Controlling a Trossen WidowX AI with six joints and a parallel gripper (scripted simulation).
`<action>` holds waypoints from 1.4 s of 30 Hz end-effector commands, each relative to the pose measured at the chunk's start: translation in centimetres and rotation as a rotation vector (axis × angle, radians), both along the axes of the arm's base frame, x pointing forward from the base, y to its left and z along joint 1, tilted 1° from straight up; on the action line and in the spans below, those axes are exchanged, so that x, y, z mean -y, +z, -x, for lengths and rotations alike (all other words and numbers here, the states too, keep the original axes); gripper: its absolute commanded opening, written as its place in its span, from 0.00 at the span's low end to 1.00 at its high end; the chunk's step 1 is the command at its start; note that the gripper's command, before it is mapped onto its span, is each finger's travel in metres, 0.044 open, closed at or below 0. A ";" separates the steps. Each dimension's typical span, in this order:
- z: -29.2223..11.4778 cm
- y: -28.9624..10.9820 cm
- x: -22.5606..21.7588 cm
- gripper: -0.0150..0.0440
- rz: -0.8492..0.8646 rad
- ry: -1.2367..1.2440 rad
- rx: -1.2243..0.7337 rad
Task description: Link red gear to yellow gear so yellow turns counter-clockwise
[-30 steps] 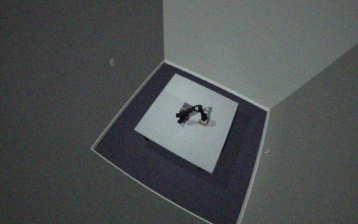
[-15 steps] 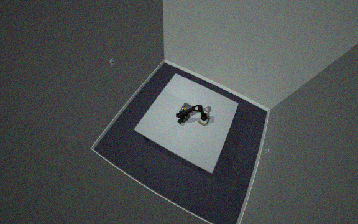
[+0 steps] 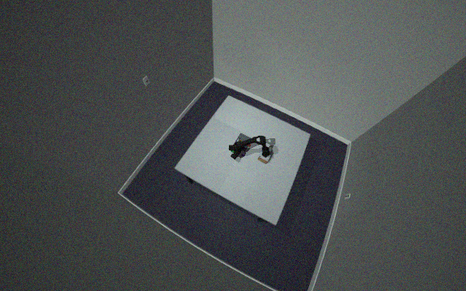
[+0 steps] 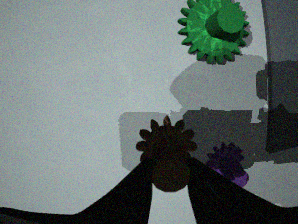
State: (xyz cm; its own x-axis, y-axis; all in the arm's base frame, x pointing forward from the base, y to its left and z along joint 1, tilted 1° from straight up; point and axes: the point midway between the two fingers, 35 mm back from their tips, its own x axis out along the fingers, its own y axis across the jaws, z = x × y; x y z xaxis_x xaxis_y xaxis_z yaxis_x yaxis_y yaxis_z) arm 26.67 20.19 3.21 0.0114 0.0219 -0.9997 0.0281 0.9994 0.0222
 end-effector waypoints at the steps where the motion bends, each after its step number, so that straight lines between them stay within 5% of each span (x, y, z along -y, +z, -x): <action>1: -0.3 1.9 0.0 0.25 -0.008 0.003 0.018; 22: 0.9 9.3 1.2 0.25 -0.007 0.003 0.017; 42: -0.8 7.6 4.5 0.25 -0.004 0.003 0.018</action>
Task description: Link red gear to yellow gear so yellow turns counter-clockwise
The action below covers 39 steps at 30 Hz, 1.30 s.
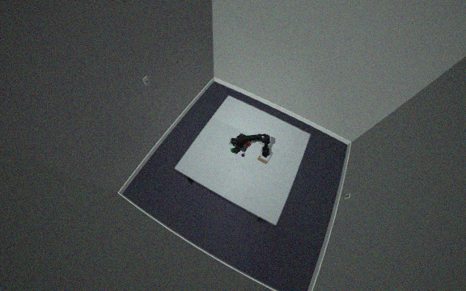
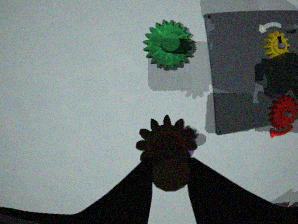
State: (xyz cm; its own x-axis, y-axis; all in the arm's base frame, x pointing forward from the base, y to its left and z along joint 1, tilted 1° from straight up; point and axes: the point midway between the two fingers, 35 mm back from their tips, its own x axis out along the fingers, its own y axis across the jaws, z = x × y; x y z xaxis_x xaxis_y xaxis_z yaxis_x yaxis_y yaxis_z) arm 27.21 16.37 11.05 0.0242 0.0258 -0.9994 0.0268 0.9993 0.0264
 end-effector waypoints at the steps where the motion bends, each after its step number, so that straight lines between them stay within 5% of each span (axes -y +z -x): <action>1: -0.4 -0.3 0.9 0.25 0.000 0.002 0.006; 39: -2.3 -4.5 9.5 0.25 0.008 0.002 0.007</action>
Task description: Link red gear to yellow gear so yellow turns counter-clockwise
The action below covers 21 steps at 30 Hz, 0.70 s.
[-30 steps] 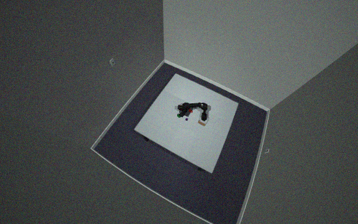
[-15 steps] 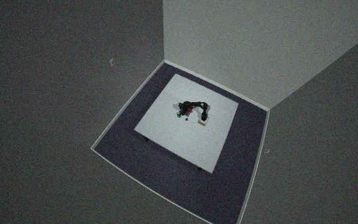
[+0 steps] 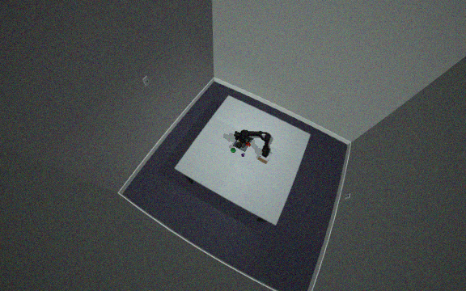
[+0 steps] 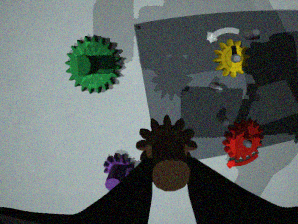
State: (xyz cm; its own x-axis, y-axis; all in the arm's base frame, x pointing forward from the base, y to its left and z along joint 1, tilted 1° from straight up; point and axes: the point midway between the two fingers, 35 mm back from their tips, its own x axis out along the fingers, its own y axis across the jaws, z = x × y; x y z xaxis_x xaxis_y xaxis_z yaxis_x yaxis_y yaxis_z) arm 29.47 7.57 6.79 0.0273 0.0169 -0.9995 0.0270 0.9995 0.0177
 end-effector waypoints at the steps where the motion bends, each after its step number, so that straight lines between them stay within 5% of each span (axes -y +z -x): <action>1: 0.0 -0.3 0.9 0.25 -0.001 0.002 0.004; 21: 0.3 -2.4 5.4 0.25 0.003 0.002 0.004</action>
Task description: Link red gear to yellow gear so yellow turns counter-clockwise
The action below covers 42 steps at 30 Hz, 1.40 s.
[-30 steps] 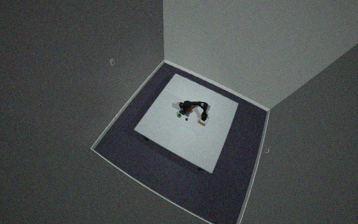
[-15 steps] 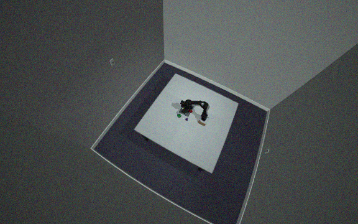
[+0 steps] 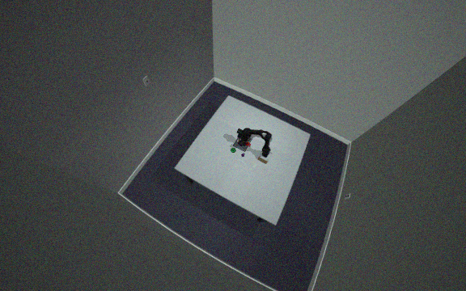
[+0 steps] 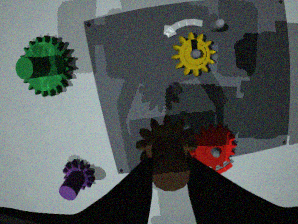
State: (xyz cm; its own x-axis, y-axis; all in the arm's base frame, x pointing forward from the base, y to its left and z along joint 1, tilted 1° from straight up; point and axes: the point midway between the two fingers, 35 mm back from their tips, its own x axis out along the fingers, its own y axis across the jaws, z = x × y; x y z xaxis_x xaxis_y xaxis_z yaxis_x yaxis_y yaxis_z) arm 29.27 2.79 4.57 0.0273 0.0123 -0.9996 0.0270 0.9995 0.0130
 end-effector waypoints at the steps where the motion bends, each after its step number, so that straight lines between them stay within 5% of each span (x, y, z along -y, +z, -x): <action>1: 0.1 -0.3 0.8 0.25 -0.001 0.002 0.004; 31: 0.5 -0.9 2.2 0.25 0.000 0.005 0.004; 42: 0.5 -2.2 2.2 0.25 0.005 0.192 0.006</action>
State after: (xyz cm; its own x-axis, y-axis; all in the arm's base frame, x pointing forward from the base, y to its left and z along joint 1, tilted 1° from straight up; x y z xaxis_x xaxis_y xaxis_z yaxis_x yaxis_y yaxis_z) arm 28.88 0.57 2.96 0.0370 0.0117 -0.9992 -0.1123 0.9936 0.0074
